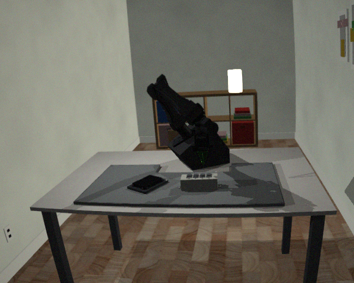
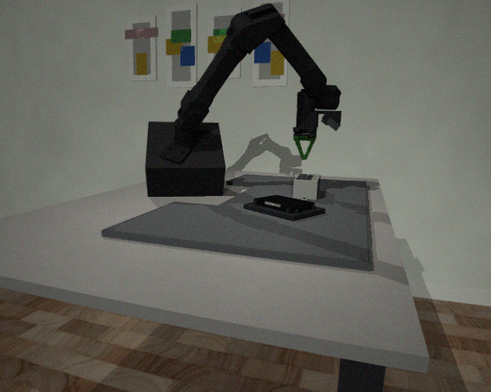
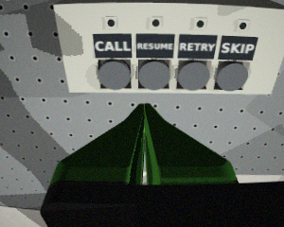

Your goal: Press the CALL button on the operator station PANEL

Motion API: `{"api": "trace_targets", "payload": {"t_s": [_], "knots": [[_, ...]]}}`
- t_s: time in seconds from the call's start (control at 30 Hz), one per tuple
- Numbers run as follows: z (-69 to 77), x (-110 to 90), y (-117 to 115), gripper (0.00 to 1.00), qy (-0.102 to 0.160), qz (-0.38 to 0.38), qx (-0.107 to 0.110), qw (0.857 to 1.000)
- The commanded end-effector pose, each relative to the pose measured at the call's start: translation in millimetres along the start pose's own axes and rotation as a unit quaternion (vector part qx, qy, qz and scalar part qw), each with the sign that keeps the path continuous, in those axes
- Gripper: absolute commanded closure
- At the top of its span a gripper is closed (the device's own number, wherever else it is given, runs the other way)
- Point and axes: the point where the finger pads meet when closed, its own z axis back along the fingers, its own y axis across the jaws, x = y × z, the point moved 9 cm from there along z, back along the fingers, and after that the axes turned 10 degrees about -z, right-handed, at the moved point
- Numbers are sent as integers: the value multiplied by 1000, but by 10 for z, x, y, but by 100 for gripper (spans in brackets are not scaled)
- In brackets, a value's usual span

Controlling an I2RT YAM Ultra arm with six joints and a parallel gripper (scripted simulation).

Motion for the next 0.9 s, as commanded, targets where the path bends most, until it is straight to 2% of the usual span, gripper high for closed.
{"api": "trace_targets", "payload": {"t_s": [0.0,0.2,0.33,0.87], "knots": [[221,-21,175,100,0,-1,3,1000],[350,-43,287,100,-1,-1,2,1000],[405,-18,258,100,-7,-7,7,1000],[405,-7,268,100,-10,-8,10,1000]]}}
